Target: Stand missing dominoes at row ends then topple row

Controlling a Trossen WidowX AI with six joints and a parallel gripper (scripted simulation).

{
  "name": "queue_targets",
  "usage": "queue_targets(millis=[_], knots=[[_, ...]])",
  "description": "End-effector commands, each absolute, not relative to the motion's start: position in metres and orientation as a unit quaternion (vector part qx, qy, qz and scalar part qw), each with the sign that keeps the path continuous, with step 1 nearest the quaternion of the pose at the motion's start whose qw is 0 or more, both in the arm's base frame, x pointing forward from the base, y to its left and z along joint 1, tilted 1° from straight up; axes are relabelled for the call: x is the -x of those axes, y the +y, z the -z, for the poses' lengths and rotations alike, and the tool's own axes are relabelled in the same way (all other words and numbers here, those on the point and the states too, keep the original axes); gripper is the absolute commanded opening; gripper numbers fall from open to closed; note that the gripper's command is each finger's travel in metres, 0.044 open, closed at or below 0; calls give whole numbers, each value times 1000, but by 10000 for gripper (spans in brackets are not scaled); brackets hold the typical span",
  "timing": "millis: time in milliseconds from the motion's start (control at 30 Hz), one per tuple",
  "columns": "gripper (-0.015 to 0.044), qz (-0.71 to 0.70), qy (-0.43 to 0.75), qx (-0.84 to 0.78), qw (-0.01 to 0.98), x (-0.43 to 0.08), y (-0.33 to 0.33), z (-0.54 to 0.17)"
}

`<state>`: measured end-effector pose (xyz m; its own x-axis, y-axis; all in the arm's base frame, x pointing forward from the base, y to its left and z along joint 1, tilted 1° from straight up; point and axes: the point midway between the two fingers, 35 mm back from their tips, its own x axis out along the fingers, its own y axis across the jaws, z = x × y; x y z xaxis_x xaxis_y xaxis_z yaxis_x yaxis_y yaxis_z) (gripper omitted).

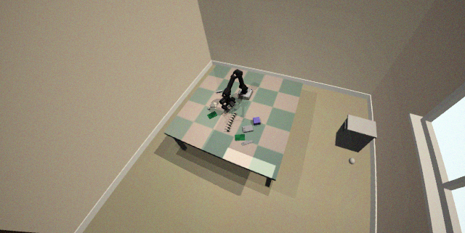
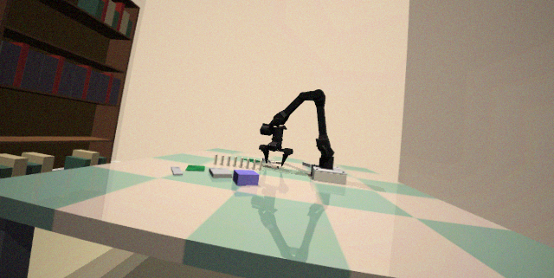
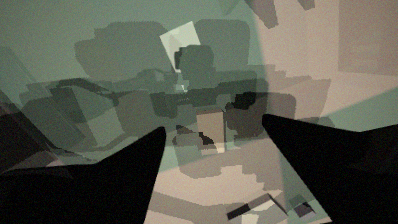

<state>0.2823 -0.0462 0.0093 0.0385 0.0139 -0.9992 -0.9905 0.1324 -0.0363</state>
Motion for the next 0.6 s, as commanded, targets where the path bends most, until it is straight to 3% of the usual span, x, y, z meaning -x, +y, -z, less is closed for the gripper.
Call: queue_targets(millis=[0, 400, 567], knots=[[440, -463, 518, 470, 545, -281, -45, 0], [440, -463, 518, 470, 545, -281, -44, 9], [309, -463, 518, 470, 545, -281, -44, 9]])
